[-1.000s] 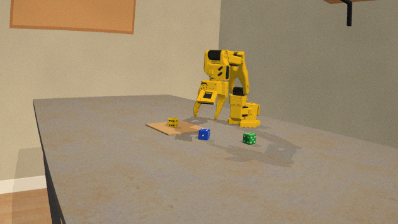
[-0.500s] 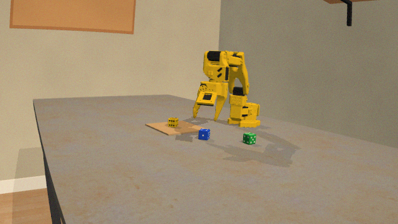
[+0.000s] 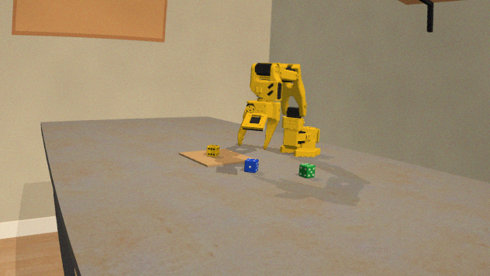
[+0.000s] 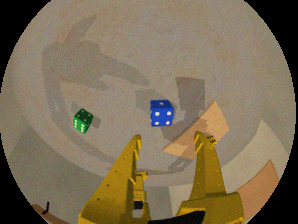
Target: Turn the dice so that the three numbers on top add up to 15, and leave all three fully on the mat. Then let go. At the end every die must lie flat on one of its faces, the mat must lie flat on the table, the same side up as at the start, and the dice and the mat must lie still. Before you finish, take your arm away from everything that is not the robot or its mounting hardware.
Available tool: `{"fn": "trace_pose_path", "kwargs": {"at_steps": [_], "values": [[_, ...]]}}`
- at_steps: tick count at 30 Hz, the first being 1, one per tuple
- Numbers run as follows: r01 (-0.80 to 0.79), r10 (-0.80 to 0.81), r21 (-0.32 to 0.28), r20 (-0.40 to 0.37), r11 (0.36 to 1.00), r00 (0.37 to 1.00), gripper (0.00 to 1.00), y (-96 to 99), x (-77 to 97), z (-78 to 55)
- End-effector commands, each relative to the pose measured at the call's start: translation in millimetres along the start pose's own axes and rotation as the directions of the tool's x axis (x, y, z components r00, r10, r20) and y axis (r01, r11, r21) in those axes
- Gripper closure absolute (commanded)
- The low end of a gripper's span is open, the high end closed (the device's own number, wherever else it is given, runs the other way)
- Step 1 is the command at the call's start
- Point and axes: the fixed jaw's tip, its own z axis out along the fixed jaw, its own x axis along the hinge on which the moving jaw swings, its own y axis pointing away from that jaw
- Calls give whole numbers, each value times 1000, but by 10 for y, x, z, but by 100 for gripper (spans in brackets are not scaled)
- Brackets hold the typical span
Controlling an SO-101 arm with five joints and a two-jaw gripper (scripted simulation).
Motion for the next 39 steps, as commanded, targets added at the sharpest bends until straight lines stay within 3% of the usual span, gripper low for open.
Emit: {"fn": "trace_pose_path", "kwargs": {"at_steps": [1,8,23,39], "values": [[16,-16,8,46,1000,999,69,7,-56,-64],[16,-16,8,46,1000,999,69,5,-65,-4],[16,-16,8,46,1000,999,69,4,-77,259],[16,-16,8,46,1000,999,69,5,-70,353]]}}
